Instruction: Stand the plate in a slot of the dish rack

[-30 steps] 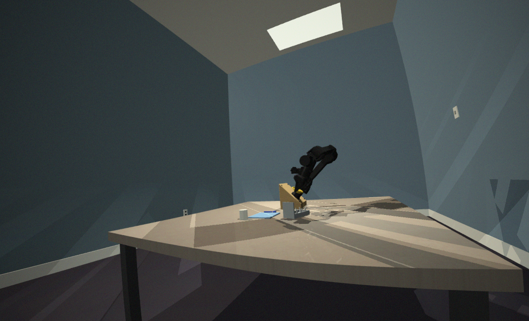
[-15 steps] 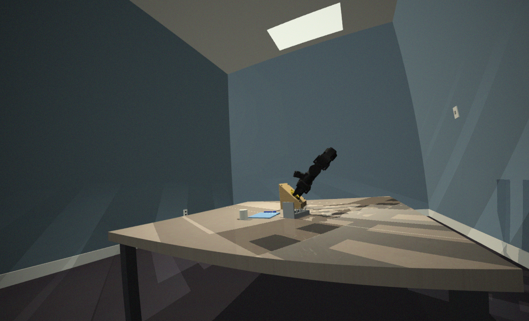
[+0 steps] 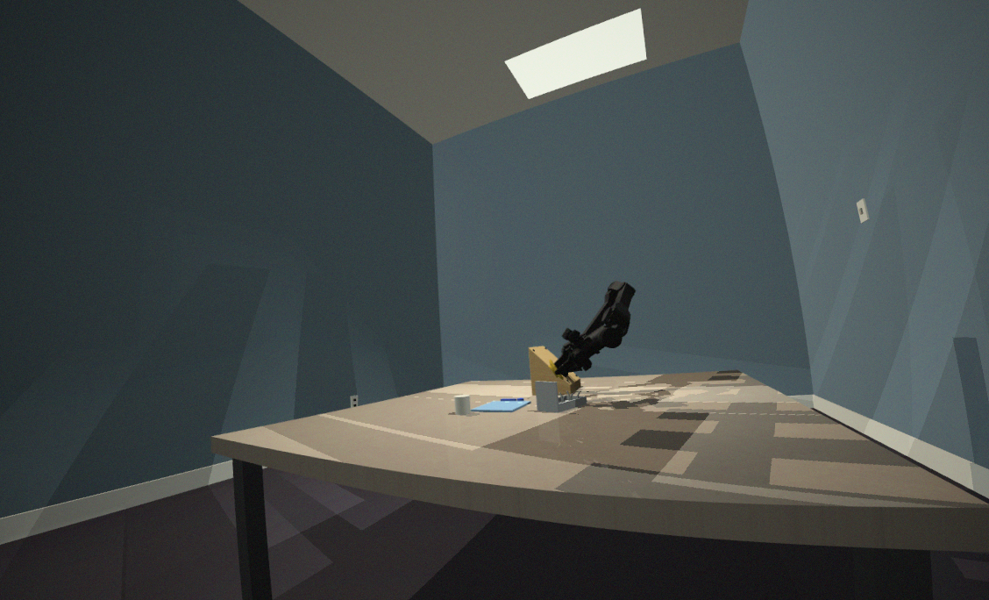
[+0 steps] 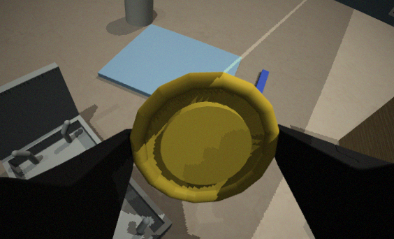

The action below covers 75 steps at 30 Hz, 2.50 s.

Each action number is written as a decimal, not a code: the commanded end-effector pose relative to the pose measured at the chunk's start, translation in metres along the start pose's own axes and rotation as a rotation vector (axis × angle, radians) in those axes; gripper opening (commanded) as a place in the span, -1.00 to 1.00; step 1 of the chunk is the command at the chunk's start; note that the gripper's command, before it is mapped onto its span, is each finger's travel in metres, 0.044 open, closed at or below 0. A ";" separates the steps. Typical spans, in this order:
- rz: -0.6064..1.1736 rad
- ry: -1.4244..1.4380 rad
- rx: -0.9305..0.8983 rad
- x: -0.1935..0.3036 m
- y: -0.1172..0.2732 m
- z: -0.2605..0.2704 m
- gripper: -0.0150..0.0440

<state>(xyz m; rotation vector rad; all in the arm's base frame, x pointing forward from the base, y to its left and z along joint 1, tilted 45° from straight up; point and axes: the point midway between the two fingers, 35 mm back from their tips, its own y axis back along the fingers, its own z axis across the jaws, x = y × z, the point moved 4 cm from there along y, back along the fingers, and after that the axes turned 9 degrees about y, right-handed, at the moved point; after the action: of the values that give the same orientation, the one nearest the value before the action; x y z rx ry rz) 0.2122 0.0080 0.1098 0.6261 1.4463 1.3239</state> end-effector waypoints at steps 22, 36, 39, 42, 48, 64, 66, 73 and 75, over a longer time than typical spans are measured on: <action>-0.406 0.124 -0.312 0.032 0.004 0.005 -0.49; -0.572 0.119 -0.520 0.049 0.015 0.000 -0.49; -0.601 0.109 -0.565 0.052 0.018 -0.003 -0.49; -0.628 0.097 -0.611 0.055 0.020 -0.005 -0.49; -0.656 0.080 -0.663 0.058 0.023 -0.009 -0.49; -0.654 0.083 -0.660 0.066 0.013 0.000 -0.49; -0.654 0.081 -0.662 0.068 0.011 0.002 -0.49; -0.651 0.073 -0.667 0.072 0.002 0.008 -0.49; -0.650 0.071 -0.669 0.072 0.000 0.010 -0.49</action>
<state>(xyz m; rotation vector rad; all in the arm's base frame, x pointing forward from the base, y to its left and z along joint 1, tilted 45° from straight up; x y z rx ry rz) 0.1954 0.0760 0.0931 -0.3107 1.0094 1.1922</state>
